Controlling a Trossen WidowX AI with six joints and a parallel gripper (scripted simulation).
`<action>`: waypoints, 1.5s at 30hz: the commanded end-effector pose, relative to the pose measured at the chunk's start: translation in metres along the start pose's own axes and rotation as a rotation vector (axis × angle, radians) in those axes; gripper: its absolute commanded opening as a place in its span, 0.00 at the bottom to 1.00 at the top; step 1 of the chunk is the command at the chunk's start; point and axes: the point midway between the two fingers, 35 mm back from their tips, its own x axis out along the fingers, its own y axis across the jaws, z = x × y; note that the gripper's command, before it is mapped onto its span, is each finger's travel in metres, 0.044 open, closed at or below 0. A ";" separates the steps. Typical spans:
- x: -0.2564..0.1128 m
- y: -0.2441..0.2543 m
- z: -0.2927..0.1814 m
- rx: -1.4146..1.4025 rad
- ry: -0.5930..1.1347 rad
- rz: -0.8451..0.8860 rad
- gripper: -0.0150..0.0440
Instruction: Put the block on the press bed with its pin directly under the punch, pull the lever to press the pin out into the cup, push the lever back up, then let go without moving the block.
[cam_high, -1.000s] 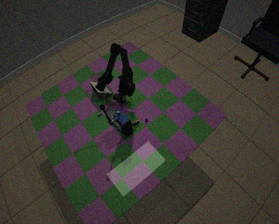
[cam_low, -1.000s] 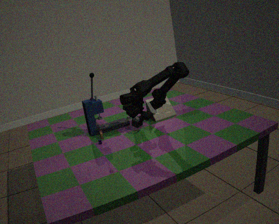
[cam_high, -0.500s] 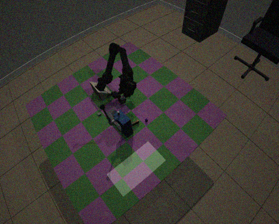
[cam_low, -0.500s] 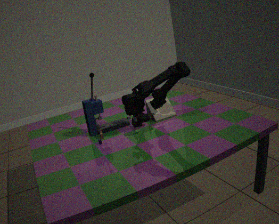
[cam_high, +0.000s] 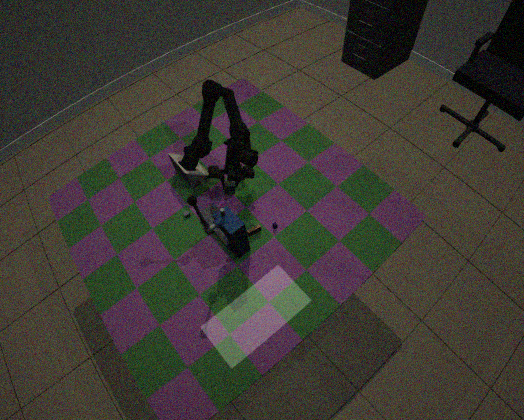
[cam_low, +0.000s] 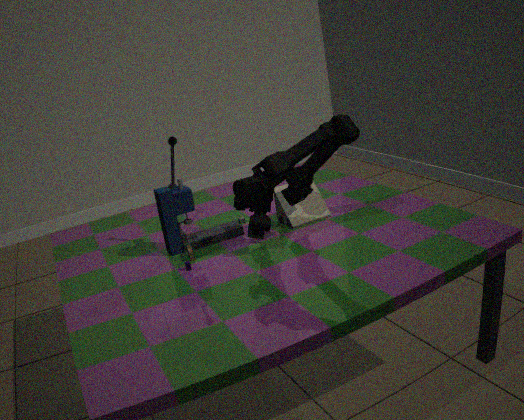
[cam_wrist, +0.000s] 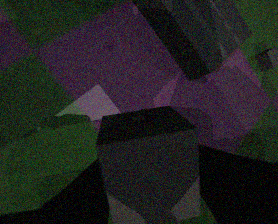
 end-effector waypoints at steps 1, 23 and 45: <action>-0.002 0.001 0.002 0.111 -0.029 -0.002 0.25; -0.004 0.004 0.003 0.640 -0.117 0.023 0.25; 0.004 0.008 -0.001 0.643 -0.346 -0.054 0.25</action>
